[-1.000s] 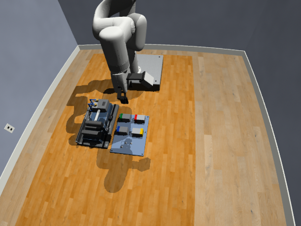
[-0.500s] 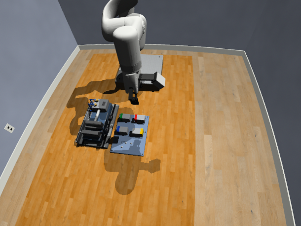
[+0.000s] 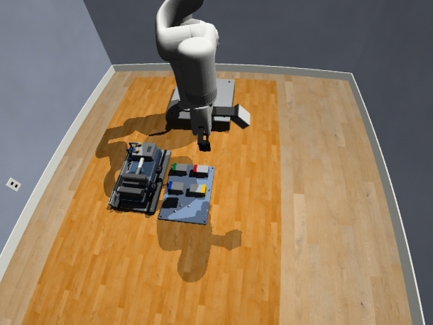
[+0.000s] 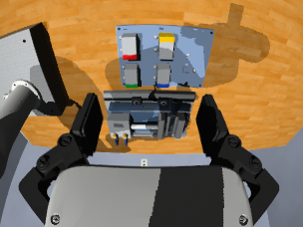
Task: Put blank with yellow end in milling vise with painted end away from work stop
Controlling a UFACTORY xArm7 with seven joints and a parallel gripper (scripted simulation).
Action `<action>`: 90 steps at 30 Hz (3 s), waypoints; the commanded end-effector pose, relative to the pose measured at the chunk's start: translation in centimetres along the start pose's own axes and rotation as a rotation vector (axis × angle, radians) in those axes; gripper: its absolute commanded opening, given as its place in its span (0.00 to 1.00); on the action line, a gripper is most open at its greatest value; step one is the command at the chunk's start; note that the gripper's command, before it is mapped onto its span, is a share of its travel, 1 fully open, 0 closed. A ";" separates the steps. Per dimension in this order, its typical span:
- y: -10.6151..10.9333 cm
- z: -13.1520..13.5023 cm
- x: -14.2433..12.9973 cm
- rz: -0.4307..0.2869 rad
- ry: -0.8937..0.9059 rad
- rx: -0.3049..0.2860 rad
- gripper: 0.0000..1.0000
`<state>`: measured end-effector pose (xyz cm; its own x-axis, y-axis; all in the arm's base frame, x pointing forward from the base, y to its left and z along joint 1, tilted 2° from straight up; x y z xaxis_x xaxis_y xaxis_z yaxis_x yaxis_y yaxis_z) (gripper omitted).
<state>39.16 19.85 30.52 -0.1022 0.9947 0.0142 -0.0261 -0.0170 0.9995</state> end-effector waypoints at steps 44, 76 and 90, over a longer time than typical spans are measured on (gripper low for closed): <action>0.2 0.0 -1.6 0.001 0.000 -0.004 1.00; 0.2 0.0 -1.5 0.001 0.000 -0.004 1.00; 0.2 0.0 -1.5 0.001 0.000 -0.004 1.00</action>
<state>39.28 18.29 30.50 -0.1025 0.9946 0.0142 -0.0261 -0.0170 0.9995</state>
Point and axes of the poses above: the point where the finger pads meet when closed, its own y axis back along the fingers, its own z axis across the jaws, x = y × z, the point moved 4 cm from there along y, back along the fingers, and after that the axes turned 1 degree about y, right-handed, at the moved point
